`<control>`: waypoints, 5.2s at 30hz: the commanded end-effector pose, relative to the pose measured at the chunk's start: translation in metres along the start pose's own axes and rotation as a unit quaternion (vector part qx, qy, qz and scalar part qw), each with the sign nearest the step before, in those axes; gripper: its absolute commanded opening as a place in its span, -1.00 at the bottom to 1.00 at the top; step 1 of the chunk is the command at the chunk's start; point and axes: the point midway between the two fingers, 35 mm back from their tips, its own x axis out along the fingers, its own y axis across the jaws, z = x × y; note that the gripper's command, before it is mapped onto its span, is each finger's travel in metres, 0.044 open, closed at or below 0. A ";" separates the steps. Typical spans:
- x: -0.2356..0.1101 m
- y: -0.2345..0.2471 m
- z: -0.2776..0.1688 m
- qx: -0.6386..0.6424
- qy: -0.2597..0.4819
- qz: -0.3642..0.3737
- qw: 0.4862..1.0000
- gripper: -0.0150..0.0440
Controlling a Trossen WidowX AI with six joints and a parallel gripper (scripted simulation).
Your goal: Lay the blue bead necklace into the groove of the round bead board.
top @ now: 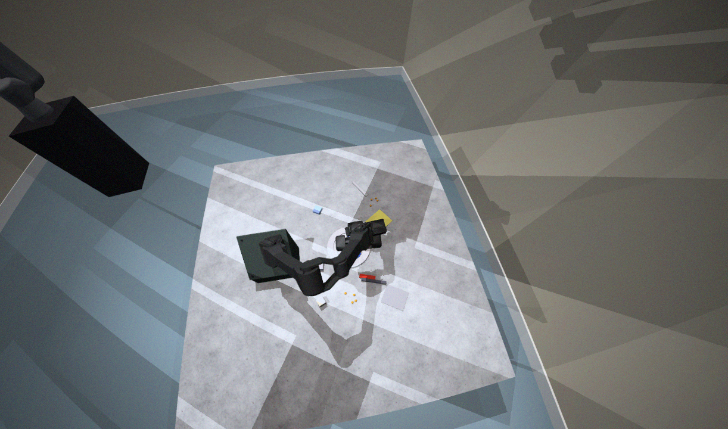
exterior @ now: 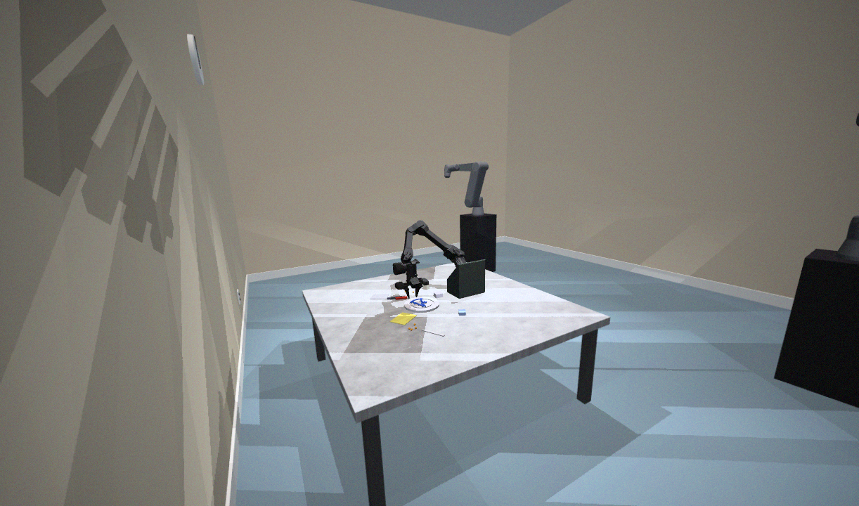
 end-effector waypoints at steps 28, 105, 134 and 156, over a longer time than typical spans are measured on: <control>0.028 0.002 -0.001 -0.003 0.001 0.002 1.000 -0.49; 0.023 -0.019 0.004 -0.006 0.004 0.003 1.000 1.00; 0.008 -0.013 0.007 0.460 0.004 0.001 0.888 -0.07; -0.009 -0.004 0.009 0.869 0.004 -0.001 0.494 -0.08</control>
